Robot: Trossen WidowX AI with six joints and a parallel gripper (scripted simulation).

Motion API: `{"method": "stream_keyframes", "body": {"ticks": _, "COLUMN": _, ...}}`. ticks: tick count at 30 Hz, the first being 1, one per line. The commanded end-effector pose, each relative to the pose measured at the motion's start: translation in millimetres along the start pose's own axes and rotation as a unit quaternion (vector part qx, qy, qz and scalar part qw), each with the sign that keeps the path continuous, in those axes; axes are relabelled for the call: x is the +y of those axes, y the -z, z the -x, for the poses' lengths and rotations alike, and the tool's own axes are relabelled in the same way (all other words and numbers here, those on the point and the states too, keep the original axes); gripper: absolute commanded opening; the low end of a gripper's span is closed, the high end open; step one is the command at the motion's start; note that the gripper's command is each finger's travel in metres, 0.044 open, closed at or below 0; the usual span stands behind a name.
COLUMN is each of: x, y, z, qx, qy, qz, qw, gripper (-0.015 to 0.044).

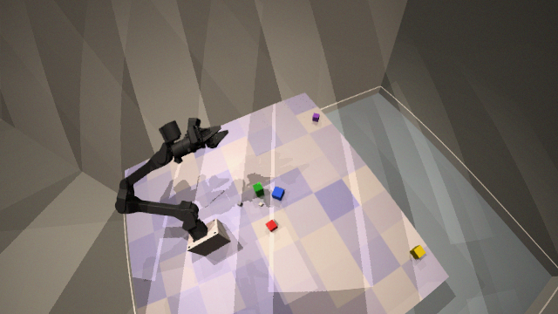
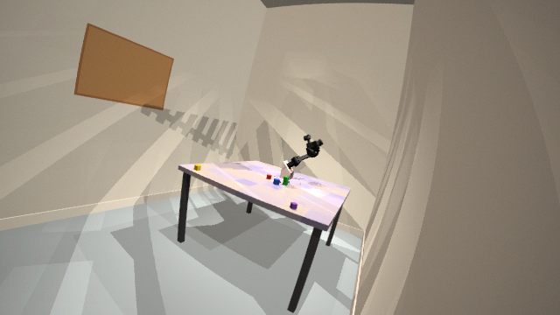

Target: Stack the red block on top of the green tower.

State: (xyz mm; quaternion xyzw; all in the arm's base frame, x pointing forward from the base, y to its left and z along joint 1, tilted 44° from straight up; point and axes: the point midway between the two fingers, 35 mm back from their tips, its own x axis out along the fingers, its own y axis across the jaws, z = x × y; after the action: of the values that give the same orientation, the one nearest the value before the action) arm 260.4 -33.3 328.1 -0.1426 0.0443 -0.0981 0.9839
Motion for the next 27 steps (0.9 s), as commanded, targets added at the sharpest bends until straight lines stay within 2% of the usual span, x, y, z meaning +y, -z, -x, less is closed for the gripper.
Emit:
{"method": "stream_keyframes", "body": {"ticks": 1, "x": 6.0, "y": 12.2, "z": -15.9, "qx": 0.039, "qy": -0.020, "qz": 0.019, "qw": 0.999, "gripper": 0.0440}}
{"method": "stream_keyframes", "body": {"ticks": 13, "x": 26.8, "y": 81.4, "z": -64.2, "qx": 0.196, "qy": -0.106, "qz": 0.060, "qw": 0.973, "gripper": 0.0440}}
{"method": "stream_keyframes", "body": {"ticks": 27, "x": 46.2, "y": 172.3, "z": -93.7, "qx": 0.352, "qy": -0.214, "qz": 0.048, "qw": 0.910, "gripper": 0.0440}}
